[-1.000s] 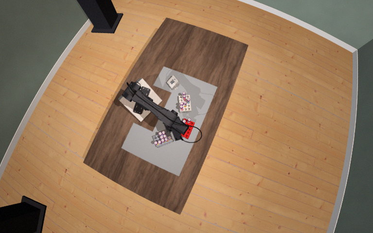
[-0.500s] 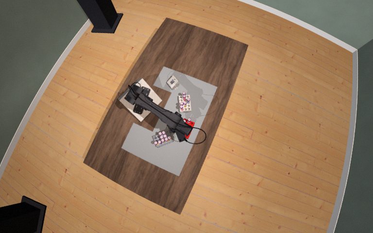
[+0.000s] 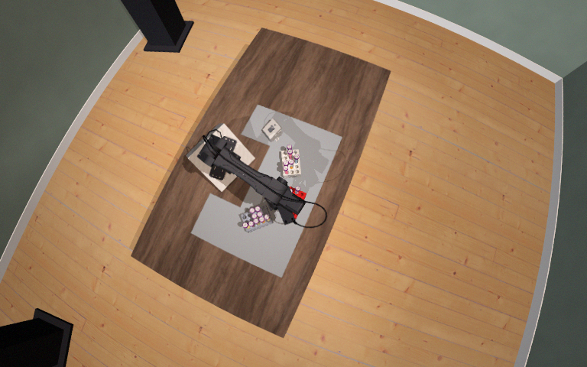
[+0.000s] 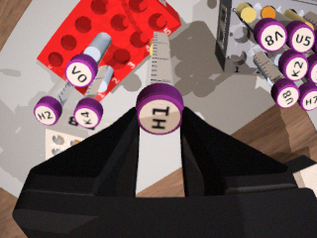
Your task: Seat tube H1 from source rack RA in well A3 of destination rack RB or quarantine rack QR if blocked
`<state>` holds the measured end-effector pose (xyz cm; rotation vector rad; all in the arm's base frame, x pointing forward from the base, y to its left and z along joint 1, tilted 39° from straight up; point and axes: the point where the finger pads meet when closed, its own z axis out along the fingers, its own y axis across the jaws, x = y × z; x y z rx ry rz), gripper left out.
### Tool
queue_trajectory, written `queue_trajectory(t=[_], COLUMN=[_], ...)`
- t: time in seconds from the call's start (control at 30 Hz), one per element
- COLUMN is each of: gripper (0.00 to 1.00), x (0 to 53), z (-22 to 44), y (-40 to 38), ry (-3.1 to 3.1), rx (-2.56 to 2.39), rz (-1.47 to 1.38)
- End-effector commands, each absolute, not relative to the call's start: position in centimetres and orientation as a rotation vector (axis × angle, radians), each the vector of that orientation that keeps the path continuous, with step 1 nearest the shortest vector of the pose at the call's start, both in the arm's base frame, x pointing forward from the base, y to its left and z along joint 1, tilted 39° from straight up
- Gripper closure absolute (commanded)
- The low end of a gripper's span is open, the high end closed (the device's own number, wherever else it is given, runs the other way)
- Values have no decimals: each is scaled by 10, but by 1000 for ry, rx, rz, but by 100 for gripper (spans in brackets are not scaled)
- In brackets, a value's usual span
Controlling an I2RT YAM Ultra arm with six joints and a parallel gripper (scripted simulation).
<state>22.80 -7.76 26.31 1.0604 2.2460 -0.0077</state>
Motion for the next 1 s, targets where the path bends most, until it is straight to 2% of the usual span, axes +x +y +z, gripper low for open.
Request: queue_trajectory(t=[0.0,0.97], gripper=[100,100], x=[228,235], z=[272,280], y=[-79,-84], ry=[2216,2212], rx=[1061,1061], rz=[-8,-9])
